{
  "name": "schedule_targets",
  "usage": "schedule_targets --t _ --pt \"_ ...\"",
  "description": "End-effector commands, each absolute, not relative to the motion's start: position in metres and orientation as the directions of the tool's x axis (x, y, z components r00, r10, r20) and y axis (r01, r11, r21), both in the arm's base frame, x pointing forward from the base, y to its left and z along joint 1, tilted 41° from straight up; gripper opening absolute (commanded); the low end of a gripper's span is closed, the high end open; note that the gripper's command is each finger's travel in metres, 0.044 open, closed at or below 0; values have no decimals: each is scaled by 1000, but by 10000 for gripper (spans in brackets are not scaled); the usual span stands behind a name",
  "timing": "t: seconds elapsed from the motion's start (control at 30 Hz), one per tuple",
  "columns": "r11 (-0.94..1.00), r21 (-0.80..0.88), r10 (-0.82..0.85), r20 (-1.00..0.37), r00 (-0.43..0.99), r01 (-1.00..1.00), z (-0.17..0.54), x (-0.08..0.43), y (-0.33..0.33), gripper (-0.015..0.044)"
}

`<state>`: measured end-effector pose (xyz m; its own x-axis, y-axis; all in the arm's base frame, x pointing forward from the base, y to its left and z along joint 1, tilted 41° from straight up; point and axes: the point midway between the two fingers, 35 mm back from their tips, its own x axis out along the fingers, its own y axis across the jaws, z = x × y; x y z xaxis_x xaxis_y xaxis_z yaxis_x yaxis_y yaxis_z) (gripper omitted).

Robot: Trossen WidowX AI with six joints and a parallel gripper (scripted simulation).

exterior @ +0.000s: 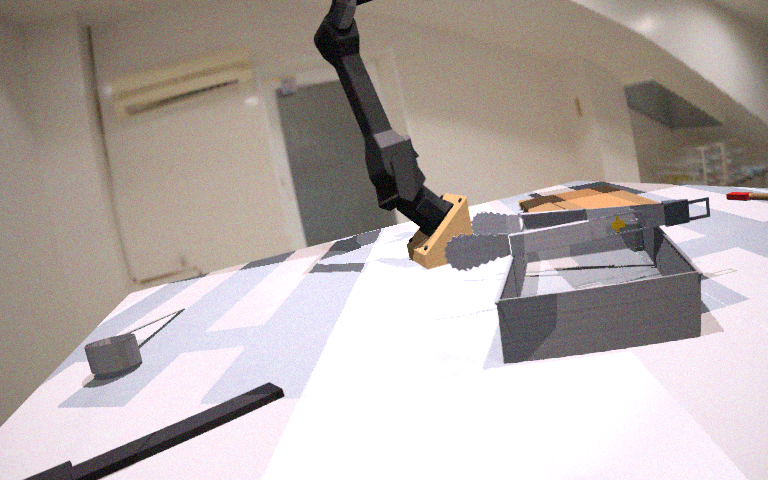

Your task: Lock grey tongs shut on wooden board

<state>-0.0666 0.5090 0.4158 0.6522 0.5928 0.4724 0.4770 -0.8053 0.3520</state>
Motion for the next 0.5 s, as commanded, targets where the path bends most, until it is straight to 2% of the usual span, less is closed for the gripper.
schedule_targets --t 0.0,0.1,0.2,0.33,0.47 --pt "-805 352 593 472 652 477 416 -67 509 426" --pt "-801 393 597 466 653 451 412 -61 514 440" --pt "-772 527 606 441 662 355 401 -42 526 440" --pt "-754 573 610 428 667 321 395 -33 531 440" --pt "-632 755 634 375 676 175 374 -4 551 440"
